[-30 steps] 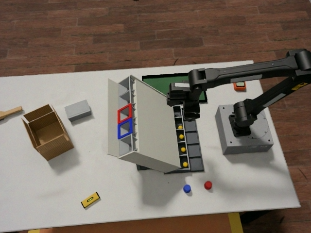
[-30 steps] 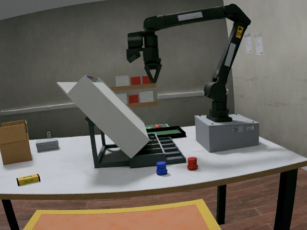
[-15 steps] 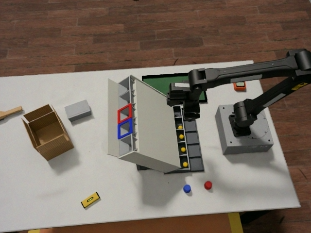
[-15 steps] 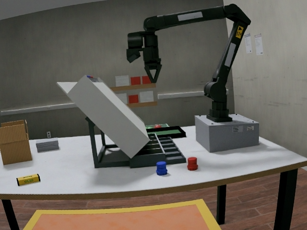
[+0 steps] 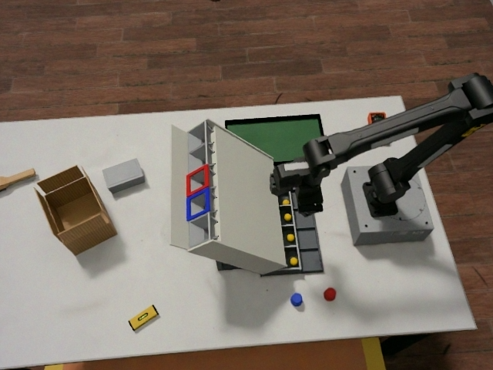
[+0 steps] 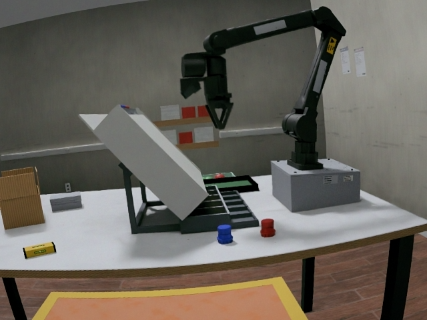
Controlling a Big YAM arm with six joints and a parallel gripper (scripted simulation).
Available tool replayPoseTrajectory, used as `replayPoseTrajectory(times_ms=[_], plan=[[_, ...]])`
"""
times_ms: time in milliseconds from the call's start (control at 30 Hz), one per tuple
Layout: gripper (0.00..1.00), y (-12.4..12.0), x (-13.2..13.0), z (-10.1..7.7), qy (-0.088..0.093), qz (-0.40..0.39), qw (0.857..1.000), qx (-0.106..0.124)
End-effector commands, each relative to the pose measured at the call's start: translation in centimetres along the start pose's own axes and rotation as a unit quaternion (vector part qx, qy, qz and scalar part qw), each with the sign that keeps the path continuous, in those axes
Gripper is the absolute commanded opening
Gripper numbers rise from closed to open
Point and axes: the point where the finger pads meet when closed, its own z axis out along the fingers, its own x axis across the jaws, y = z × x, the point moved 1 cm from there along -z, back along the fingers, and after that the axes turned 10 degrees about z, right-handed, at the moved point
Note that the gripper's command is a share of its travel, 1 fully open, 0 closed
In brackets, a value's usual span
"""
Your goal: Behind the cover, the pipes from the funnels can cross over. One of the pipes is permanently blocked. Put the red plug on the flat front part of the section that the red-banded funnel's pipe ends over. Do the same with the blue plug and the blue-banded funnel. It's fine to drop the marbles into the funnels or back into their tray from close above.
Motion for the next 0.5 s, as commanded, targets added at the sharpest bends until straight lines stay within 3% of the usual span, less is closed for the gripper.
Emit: replayPoseTrajectory(times_ms=[0,133,467], plan=[[0.87,-0.4,2.8,2.4,0.000,0.026,1.000,-0.002],[0.87,-1.3,5.8,4.8,0.000,0.026,1.000,-0.002],[0.87,-1.6,6.5,5.4,0.000,0.019,1.000,0.004]])
